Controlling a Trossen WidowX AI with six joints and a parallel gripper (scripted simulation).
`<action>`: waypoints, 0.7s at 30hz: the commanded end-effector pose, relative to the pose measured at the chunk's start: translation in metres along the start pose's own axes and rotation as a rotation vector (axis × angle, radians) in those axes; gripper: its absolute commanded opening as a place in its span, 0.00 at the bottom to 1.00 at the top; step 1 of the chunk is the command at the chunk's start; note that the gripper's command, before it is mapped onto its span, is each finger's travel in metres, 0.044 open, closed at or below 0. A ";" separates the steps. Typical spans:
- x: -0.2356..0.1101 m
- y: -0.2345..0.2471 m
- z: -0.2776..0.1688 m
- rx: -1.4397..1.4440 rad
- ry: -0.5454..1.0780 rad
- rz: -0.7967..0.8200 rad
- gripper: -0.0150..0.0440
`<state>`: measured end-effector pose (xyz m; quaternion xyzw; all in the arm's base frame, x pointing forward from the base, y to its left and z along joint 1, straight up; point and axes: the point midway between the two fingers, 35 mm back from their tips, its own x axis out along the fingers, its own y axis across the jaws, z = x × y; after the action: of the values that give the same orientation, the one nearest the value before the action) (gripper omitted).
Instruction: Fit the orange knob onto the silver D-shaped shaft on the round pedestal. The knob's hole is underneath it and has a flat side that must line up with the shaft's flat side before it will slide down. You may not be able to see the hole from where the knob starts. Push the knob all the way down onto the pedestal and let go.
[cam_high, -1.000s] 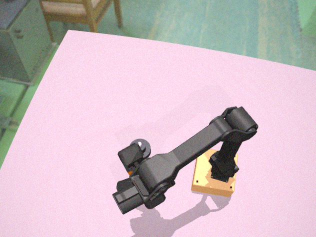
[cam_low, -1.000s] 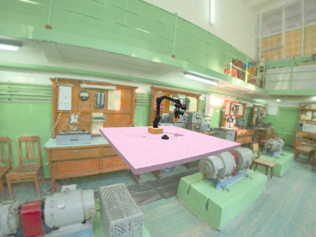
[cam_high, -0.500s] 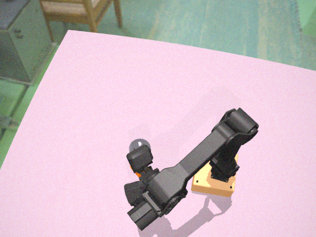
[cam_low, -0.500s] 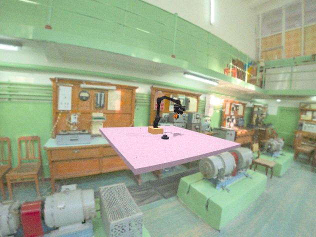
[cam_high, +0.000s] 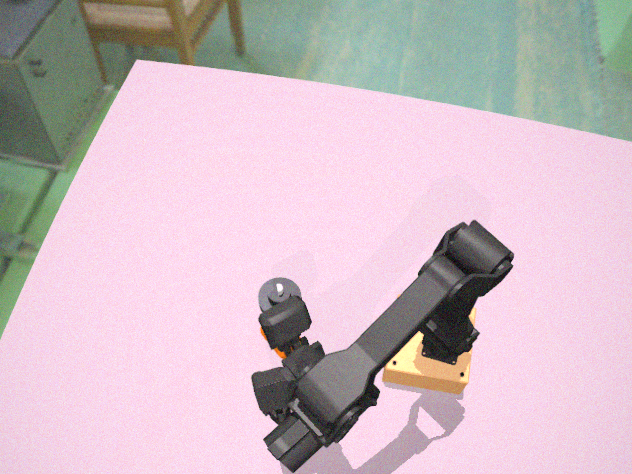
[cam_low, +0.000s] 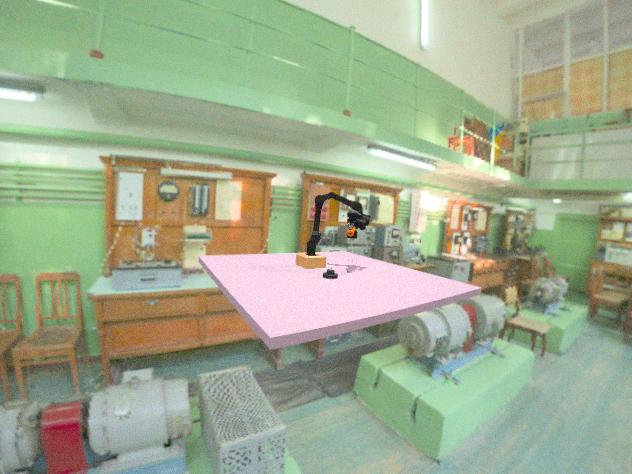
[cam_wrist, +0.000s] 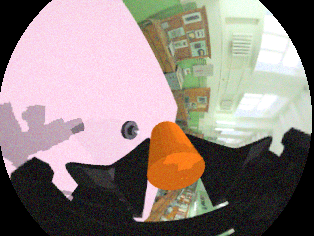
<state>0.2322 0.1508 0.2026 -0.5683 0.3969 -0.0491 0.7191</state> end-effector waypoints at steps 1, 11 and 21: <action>0.000 0.001 0.000 -0.004 -0.002 -0.047 0.25; 0.000 0.000 0.000 -0.001 0.000 -0.008 0.25; 0.000 0.000 0.000 -0.001 0.000 -0.008 0.25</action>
<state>0.2317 0.1508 0.2017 -0.5697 0.3957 -0.0522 0.7185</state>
